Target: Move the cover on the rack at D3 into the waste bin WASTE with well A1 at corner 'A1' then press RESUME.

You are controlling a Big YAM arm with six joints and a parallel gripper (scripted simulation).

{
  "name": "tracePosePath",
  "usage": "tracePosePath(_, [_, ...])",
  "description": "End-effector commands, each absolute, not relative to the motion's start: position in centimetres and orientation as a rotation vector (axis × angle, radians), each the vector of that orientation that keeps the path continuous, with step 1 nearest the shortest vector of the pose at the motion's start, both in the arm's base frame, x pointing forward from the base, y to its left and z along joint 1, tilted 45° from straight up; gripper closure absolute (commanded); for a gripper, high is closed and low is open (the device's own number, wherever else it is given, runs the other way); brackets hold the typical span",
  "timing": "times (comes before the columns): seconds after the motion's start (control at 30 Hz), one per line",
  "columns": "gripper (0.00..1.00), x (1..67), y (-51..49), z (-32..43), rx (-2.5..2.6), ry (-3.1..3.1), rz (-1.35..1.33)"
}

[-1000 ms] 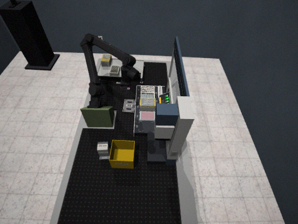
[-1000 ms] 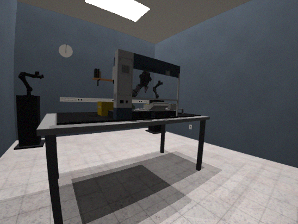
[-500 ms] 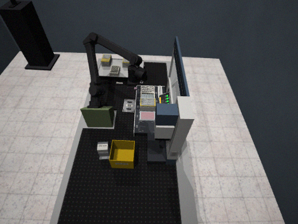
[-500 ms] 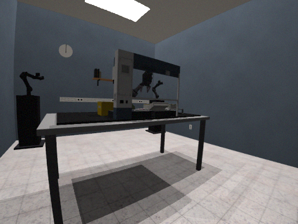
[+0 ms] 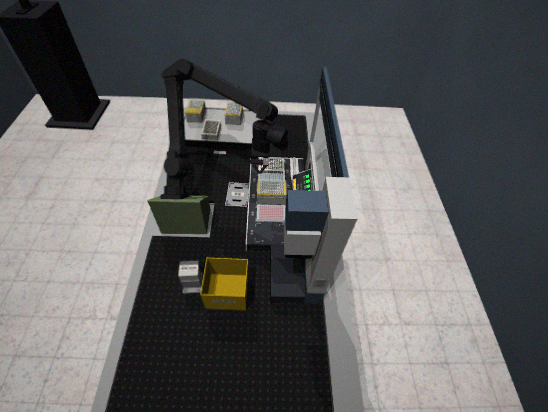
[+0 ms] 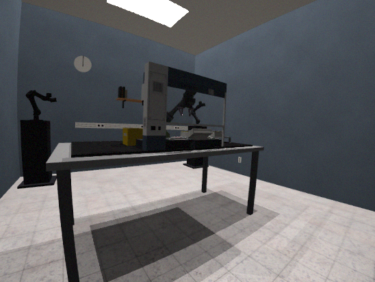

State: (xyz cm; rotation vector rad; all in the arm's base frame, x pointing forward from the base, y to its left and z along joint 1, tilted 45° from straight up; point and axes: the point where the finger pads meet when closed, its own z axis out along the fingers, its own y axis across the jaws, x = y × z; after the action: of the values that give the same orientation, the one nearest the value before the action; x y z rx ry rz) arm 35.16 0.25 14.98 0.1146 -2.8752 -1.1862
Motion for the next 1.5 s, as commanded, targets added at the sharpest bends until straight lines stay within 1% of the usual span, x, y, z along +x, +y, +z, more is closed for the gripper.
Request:
tracePosePath(0.0, [0.00, 38.7, 0.3, 15.8, 0.124, -2.914, -1.176])
tracePosePath(0.27, [0.00, 42.7, 0.7, 15.7, 0.125, -2.913, -1.178])
tracePosePath(0.63, [0.00, 40.9, 0.7, 15.1, 0.092, -2.894, -1.179])
tracePosePath(0.9, [0.00, 40.9, 1.9, 14.0, 0.104, -2.879, -1.182])
tracePosePath(0.93, [0.00, 41.8, 1.8, 14.6, 0.119, -2.902, -1.180])
tracePosePath(1.0, [0.00, 40.9, 2.3, 13.6, 0.103, -2.877, -1.182])
tracePosePath(1.47, [0.00, 40.7, 3.7, 11.8, 0.096, -2.866, -1.183])
